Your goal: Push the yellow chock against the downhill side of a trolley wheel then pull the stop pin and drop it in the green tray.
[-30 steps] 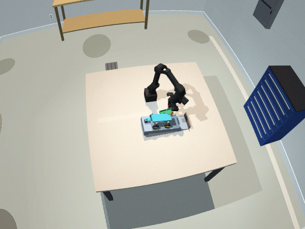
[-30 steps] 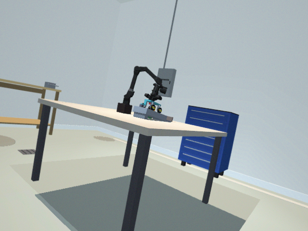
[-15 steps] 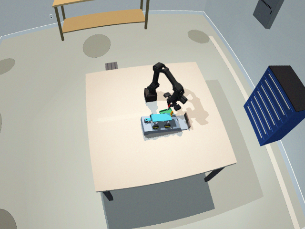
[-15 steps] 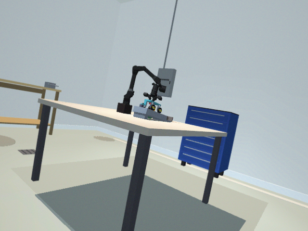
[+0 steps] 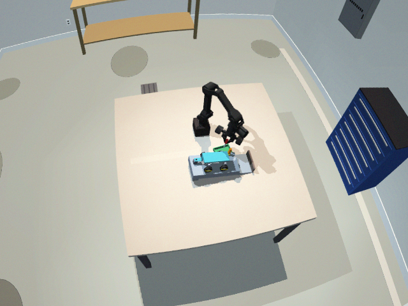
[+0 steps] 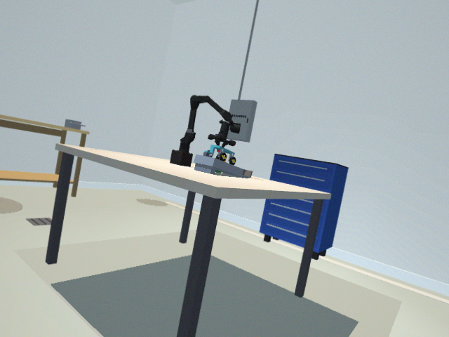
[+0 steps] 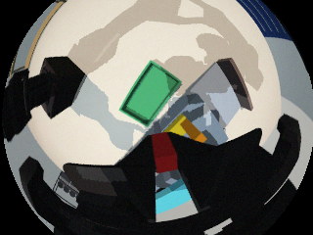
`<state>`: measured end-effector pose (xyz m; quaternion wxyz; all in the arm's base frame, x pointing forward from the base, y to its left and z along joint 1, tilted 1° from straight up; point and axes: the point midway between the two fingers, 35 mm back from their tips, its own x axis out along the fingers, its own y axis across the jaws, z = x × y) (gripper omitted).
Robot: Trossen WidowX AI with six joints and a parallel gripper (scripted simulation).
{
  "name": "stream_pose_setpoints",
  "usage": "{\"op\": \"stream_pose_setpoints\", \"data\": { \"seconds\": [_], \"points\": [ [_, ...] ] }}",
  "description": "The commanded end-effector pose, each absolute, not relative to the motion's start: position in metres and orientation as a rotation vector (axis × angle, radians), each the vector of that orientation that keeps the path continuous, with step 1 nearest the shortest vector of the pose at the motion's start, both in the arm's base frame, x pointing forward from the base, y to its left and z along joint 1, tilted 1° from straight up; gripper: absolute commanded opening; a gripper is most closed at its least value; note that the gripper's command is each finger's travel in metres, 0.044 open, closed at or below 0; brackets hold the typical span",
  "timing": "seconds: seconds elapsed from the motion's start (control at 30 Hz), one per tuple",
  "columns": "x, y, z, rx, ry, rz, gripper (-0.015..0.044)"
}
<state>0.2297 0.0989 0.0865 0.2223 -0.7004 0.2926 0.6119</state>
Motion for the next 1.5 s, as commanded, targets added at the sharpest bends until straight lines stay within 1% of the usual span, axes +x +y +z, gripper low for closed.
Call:
{"op": "stream_pose_setpoints", "data": {
  "seconds": [0.0,0.43,0.8,1.03,1.3,1.47],
  "points": [
    [0.23,0.098,0.087,-1.997,0.692,1.781,0.0],
    [0.231,0.096,0.087,-2.172,0.285,2.051,0.0],
    [0.232,0.094,0.088,-2.294,-0.104,2.208,0.0],
    [0.232,0.094,0.087,-2.296,-0.111,2.21,0.0],
    [0.213,0.095,0.069,-2.297,-0.129,2.221,0.0],
    [0.212,0.095,0.067,-2.297,-0.13,2.222,0.0]
  ]
}}
